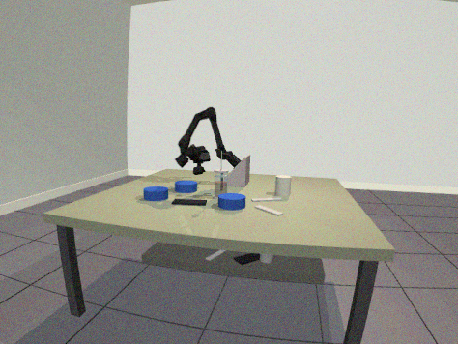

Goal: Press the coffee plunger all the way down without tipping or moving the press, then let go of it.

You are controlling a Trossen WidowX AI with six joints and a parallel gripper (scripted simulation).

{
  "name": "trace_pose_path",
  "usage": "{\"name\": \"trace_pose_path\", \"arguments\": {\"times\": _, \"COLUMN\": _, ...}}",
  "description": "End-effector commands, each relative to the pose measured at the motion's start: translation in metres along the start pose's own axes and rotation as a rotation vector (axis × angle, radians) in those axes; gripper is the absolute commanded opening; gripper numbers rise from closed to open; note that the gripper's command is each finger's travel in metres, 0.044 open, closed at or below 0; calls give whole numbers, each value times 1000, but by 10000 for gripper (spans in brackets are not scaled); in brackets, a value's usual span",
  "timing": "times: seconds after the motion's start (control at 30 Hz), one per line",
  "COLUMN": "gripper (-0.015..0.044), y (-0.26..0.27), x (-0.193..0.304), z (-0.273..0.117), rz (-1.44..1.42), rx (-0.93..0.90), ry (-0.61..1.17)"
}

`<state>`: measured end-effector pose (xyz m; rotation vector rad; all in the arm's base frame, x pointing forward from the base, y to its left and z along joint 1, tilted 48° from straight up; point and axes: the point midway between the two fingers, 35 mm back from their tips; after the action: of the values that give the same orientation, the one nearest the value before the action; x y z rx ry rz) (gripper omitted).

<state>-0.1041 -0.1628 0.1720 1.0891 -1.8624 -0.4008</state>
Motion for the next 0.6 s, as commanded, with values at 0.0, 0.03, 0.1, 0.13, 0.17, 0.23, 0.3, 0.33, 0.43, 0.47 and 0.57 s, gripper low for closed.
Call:
{"name": "trace_pose_path", "arguments": {"times": 0.0, "gripper": 426, "y": -1, "x": 0, "z": 0, "rz": 3, "rx": 2, "ry": 3}}
{"name": "trace_pose_path", "arguments": {"times": 0.03, "gripper": 440, "y": -2, "x": 1, "z": -1, "rz": 9, "rx": 6, "ry": 8}}
{"name": "trace_pose_path", "arguments": {"times": 0.1, "gripper": 440, "y": -7, "x": 3, "z": -4, "rz": 28, "rx": 20, "ry": 25}}
{"name": "trace_pose_path", "arguments": {"times": 0.13, "gripper": 440, "y": -10, "x": 4, "z": -6, "rz": 41, "rx": 30, "ry": 36}}
{"name": "trace_pose_path", "arguments": {"times": 0.17, "gripper": 440, "y": -13, "x": 6, "z": -8, "rz": 56, "rx": 42, "ry": 48}}
{"name": "trace_pose_path", "arguments": {"times": 0.23, "gripper": 440, "y": -22, "x": 10, "z": -16, "rz": 99, "rx": 76, "ry": 88}}
{"name": "trace_pose_path", "arguments": {"times": 0.3, "gripper": 440, "y": -33, "x": 15, "z": -25, "rz": 148, "rx": 119, "ry": 132}}
{"name": "trace_pose_path", "arguments": {"times": 0.33, "gripper": 440, "y": -39, "x": 17, "z": -31, "rz": 176, "rx": 145, "ry": 155}}
{"name": "trace_pose_path", "arguments": {"times": 0.43, "gripper": 440, "y": -58, "x": 22, "z": -51, "rz": 264, "rx": 235, "ry": 219}}
{"name": "trace_pose_path", "arguments": {"times": 0.47, "gripper": 440, "y": -64, "x": 23, "z": -58, "rz": 294, "rx": 269, "ry": 239}}
{"name": "trace_pose_path", "arguments": {"times": 0.57, "gripper": 440, "y": -82, "x": 24, "z": -81, "rz": 389, "rx": 376, "ry": 285}}
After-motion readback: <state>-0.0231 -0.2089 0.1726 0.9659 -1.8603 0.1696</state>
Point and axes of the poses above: the point midway between the two fingers, 35 mm back from their tips, its own z axis out along the fingers, its own y axis across the jaws, x = y × z, and after that the axes turned 4 degrees about -z, right-handed
